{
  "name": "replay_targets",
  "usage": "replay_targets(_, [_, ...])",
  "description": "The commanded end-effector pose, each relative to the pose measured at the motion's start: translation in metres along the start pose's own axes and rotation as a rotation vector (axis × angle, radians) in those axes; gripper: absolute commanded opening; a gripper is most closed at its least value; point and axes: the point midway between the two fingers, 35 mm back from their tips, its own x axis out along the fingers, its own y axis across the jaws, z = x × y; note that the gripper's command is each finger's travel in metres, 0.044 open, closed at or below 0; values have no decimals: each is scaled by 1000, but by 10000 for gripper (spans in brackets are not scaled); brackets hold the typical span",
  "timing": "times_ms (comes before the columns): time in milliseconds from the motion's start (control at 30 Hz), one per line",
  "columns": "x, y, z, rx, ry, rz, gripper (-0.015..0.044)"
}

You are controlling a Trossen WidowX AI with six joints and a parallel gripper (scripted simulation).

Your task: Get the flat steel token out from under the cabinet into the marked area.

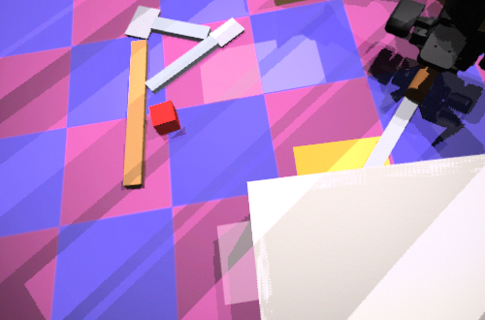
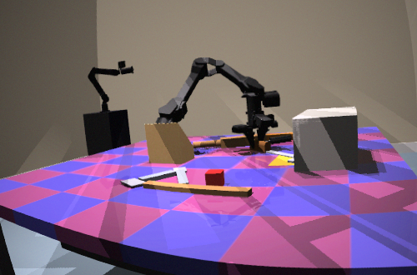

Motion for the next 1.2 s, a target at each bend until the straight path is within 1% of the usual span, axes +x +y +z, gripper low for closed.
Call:
replay_targets(0, [0,0,9,-1,-4,0,0])
replay_targets(1167, [0,-1,60,-2,-7,-2,0])
